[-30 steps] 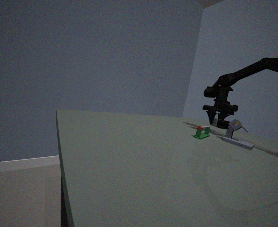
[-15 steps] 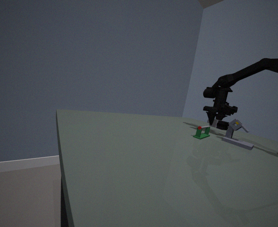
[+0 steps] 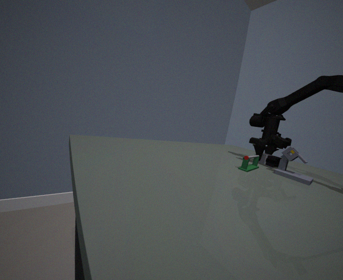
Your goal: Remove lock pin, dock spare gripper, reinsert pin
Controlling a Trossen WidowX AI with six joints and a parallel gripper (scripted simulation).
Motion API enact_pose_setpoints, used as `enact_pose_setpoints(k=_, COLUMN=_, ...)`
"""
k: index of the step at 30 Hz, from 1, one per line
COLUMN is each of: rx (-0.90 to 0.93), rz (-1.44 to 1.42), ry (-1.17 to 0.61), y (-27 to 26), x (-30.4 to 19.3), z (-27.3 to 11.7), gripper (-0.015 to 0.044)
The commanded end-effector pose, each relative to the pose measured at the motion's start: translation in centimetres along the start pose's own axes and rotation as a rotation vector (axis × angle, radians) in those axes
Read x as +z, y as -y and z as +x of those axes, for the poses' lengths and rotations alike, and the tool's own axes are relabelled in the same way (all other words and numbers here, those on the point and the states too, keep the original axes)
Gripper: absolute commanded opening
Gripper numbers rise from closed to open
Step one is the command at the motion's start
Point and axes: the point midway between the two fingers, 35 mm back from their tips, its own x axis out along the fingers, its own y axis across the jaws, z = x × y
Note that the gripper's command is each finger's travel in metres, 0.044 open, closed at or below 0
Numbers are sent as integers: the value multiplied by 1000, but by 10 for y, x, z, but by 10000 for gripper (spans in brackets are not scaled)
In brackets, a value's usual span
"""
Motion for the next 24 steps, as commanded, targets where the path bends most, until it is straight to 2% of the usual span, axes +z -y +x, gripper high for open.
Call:
enact_pose_setpoints(k=1, rx=2, rz=-6, ry=3, y=0, x=0, z=6, gripper=0)
enact_pose_setpoints(k=3, rx=2, rz=-6, ry=3, y=0, x=0, z=8, gripper=0)
enact_pose_setpoints(k=20, rx=0, rz=0, ry=4, y=0, x=0, z=5, gripper=440)
enact_pose_setpoints(k=24, rx=1, rz=0, ry=5, y=0, x=1, z=-1, gripper=440)
